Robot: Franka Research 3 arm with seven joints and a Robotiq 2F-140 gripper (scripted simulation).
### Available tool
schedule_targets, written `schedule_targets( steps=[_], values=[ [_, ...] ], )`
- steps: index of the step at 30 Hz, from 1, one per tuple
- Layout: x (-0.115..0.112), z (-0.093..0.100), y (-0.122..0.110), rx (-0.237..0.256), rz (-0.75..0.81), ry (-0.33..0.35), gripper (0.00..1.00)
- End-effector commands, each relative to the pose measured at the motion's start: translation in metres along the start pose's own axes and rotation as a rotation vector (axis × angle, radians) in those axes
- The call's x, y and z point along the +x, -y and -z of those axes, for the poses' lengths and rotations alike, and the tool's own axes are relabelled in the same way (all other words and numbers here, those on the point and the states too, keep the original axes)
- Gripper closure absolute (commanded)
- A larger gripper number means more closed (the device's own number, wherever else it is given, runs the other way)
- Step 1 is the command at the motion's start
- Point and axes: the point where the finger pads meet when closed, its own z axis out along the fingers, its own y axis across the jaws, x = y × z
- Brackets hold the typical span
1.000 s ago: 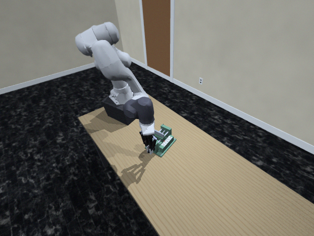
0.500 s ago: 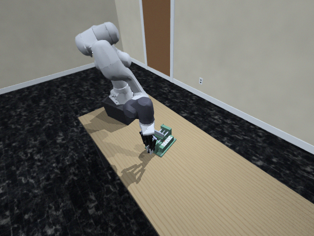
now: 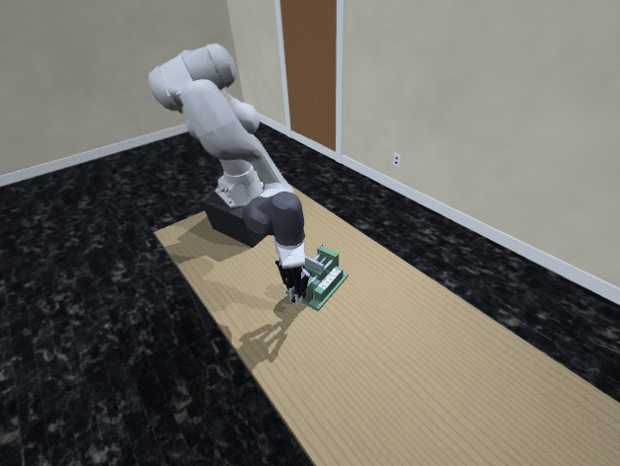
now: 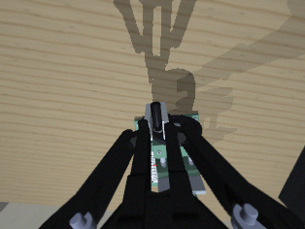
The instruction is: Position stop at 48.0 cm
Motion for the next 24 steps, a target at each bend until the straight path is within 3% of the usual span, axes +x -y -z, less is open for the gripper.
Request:
schedule_targets(
  steps=[1, 24],
  values=[
    [0.0008, -0.0016, 0.0002, 0.001, -0.003, 0.0, 0.96],
    [0.0008, -0.0092, 0.0003, 0.001, -0.003, 0.0, 0.96]
  ],
)
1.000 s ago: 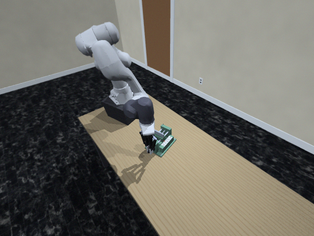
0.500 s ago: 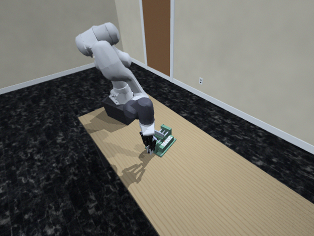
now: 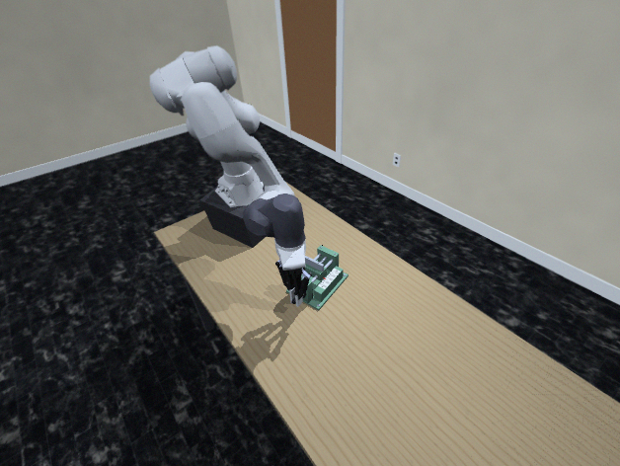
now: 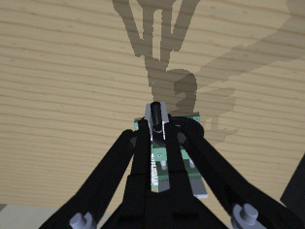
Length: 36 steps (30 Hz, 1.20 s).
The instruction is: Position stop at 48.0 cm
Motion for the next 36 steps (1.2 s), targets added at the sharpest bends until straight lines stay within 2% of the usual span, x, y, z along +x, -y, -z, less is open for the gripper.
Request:
schedule_targets(
  steps=[1, 17, 36],
  values=[
    [0.001, -0.003, 0.0, 0.001, -0.004, 0.0, 0.96],
    [0.001, -0.015, -0.005, 0.001, -0.004, 0.0, 0.96],
    [0.001, -0.029, -0.025, 0.001, -0.004, 0.0, 0.96]
  ],
)
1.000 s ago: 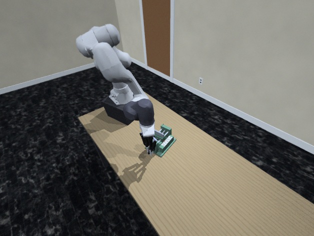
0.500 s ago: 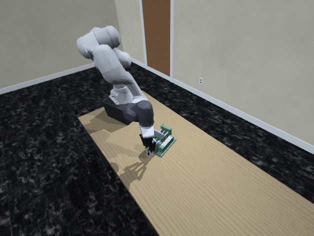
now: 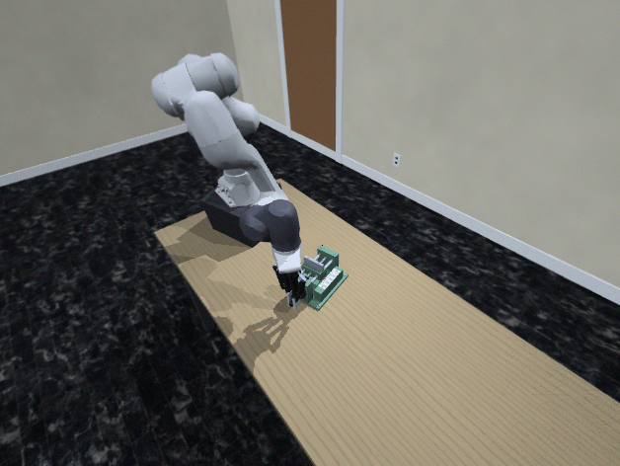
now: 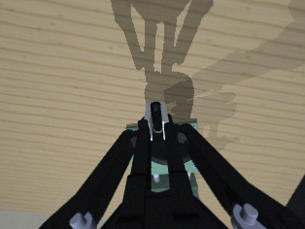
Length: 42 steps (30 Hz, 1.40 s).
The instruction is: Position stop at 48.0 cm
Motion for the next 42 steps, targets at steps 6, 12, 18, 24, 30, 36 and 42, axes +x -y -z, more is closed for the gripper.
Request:
schedule_targets(
  steps=[6, 12, 18, 24, 30, 36, 42],
  values=[
    [0.001, -0.004, -0.019, -0.012, -0.007, 0.0, 0.96],
    [0.001, -0.004, -0.024, -0.012, -0.007, 0.0, 0.96],
    [0.001, 0.0, -0.031, -0.012, -0.007, 0.0, 0.96],
    [0.001, 0.004, -0.037, -0.012, -0.007, 0.0, 0.96],
    [0.0, 0.01, -0.042, -0.012, -0.007, 0.0, 0.96],
    [0.0, 0.018, -0.045, -0.012, -0.007, 0.0, 0.96],
    [0.0, 0.024, -0.046, -0.012, -0.007, 0.0, 0.96]
  ],
)
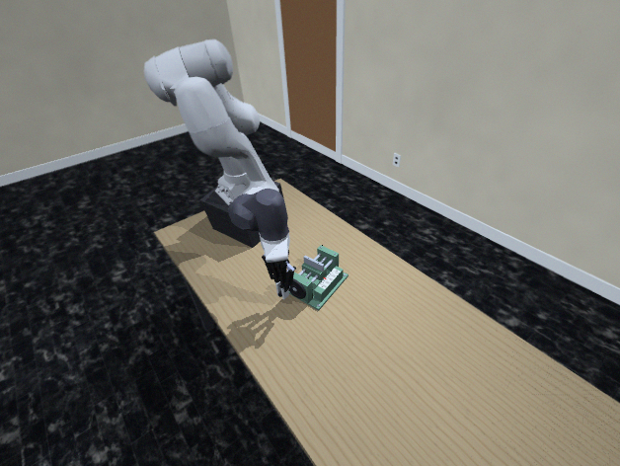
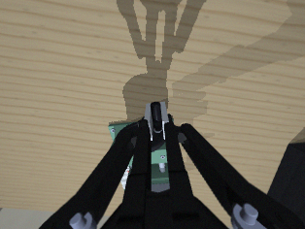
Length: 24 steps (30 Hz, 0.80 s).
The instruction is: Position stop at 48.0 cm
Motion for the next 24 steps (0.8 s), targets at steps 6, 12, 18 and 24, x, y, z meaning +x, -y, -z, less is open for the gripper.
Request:
schedule_targets(
  steps=[6, 12, 18, 24],
  values=[
    [0.001, 0.013, 0.001, -0.002, 0.007, 0.0, 0.96],
    [0.001, 0.027, 0.009, -0.002, 0.007, 0.0, 0.96],
    [0.001, 0.033, 0.019, -0.002, 0.007, 0.0, 0.96],
    [0.001, 0.035, 0.032, -0.002, 0.007, 0.0, 0.96]
  ],
)
